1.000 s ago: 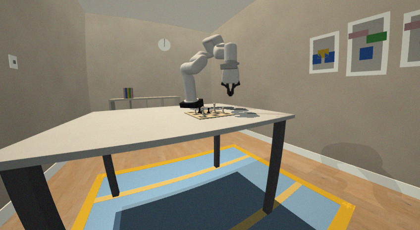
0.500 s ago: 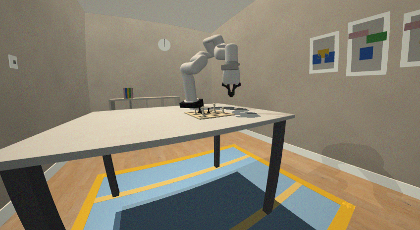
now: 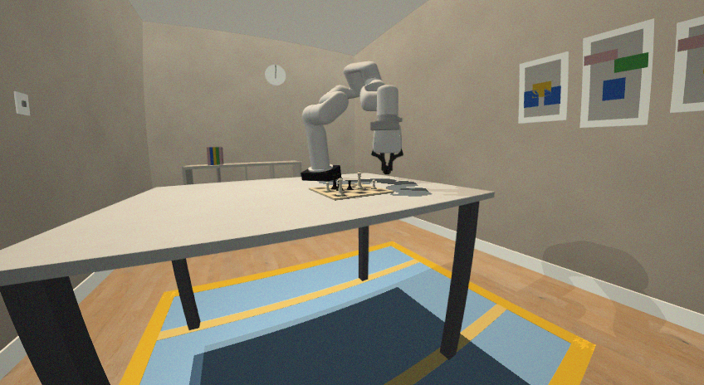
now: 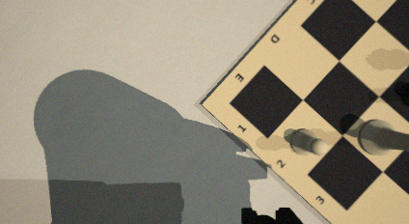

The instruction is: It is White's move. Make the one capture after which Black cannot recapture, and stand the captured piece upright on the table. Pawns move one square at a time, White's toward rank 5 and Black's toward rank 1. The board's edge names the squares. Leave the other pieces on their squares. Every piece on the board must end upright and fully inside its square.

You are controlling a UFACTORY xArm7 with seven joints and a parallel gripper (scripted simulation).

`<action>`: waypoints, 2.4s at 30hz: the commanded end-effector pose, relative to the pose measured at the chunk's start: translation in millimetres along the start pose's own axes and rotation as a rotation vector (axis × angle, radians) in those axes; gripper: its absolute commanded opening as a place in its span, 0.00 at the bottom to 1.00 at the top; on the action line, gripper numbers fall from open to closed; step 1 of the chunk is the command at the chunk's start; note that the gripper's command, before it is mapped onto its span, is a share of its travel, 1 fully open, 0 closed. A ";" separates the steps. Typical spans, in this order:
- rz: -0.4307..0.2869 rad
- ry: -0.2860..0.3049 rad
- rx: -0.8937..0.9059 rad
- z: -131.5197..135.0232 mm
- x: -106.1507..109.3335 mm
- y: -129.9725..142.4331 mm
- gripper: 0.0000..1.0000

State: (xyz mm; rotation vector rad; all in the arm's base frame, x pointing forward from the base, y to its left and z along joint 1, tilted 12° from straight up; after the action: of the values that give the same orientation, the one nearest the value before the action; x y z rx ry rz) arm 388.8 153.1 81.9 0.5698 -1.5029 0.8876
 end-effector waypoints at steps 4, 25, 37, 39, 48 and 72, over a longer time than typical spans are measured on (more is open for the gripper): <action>0.002 -0.005 0.001 -3.0 -32.8 -1.9 0.00; 0.002 -0.005 0.001 -3.2 -49.4 -2.0 0.00; 0.002 -0.005 0.001 -3.2 -49.4 -2.0 0.00; 0.002 -0.005 0.001 -3.2 -49.4 -2.0 0.00; 0.002 -0.005 0.001 -3.2 -49.4 -2.0 0.00; 0.002 -0.005 0.001 -3.2 -52.3 -2.0 0.00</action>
State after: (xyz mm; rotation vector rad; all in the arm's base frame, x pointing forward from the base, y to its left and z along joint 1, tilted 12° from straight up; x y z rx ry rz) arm 398.6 146.4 30.2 0.5711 -1.5043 0.8886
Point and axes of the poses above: the point where the finger pads meet when closed, its own x axis back along the fingers, its own z axis across the jaws, y = z × x, the point moved 2 cm from there along x, back along the fingers, and after that the axes turned 2 degrees about x, right-handed, at the moved point
